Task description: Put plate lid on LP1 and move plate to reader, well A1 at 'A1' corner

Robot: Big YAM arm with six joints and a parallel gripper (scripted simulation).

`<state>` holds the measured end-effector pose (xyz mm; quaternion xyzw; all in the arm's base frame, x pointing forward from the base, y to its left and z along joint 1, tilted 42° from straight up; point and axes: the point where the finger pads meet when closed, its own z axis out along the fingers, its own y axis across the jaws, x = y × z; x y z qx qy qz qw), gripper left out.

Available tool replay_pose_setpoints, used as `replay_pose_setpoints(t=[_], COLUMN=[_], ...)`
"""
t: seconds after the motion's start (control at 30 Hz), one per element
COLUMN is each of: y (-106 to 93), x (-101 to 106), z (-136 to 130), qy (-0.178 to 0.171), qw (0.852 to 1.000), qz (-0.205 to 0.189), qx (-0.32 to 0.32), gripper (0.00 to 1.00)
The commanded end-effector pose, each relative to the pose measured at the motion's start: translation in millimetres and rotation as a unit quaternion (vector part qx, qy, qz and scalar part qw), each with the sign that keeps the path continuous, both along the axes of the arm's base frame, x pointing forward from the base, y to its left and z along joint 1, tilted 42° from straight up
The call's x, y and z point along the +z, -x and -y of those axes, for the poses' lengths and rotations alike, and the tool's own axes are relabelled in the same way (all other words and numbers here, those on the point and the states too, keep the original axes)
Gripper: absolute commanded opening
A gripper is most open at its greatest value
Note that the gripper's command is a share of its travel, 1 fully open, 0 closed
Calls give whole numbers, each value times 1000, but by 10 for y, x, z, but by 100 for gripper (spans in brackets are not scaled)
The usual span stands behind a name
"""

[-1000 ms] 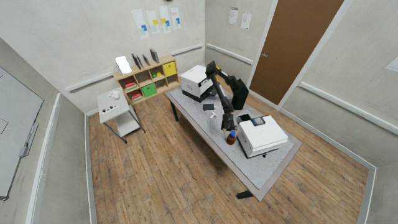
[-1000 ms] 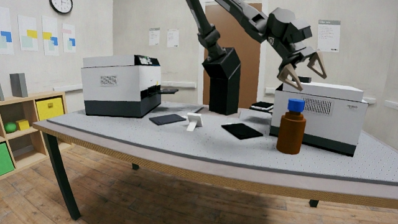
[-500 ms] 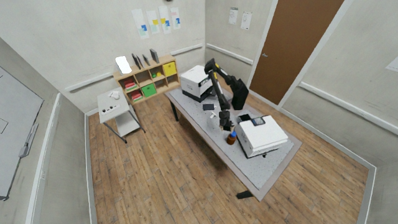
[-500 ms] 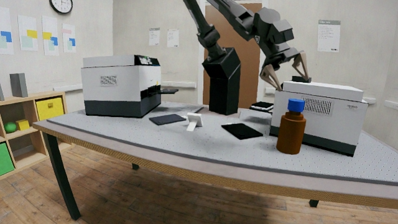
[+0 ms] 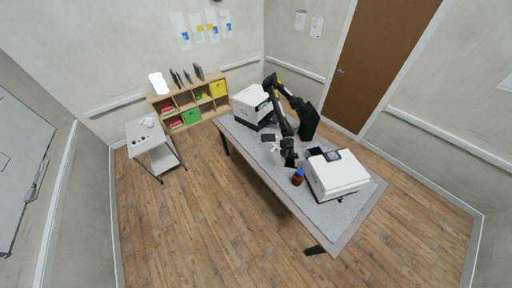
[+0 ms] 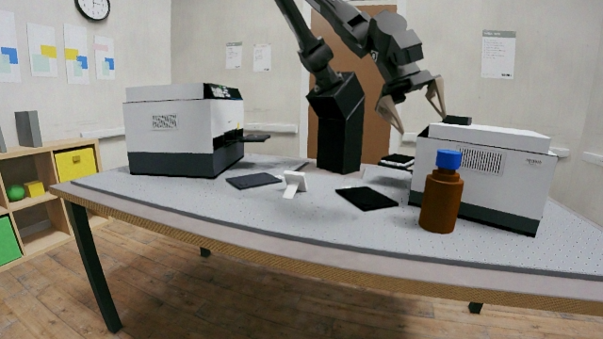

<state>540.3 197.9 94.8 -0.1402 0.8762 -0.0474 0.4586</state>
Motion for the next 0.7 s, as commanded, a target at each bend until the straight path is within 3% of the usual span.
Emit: replay_pose_setpoints(t=[0.0, 0.13, 0.33, 0.57, 0.67], y=[15, 84, 205, 354, 417], x=[187, 173, 154, 201, 189], z=[235, 395, 372, 696, 788], qy=[-8, -1, -5, 2, 7], qw=[1000, 1000, 999, 999, 996], qz=[17, 8, -8, 3, -25], qx=[-12, -30, -40, -39, -91], gripper=[100, 100, 100, 100, 100])
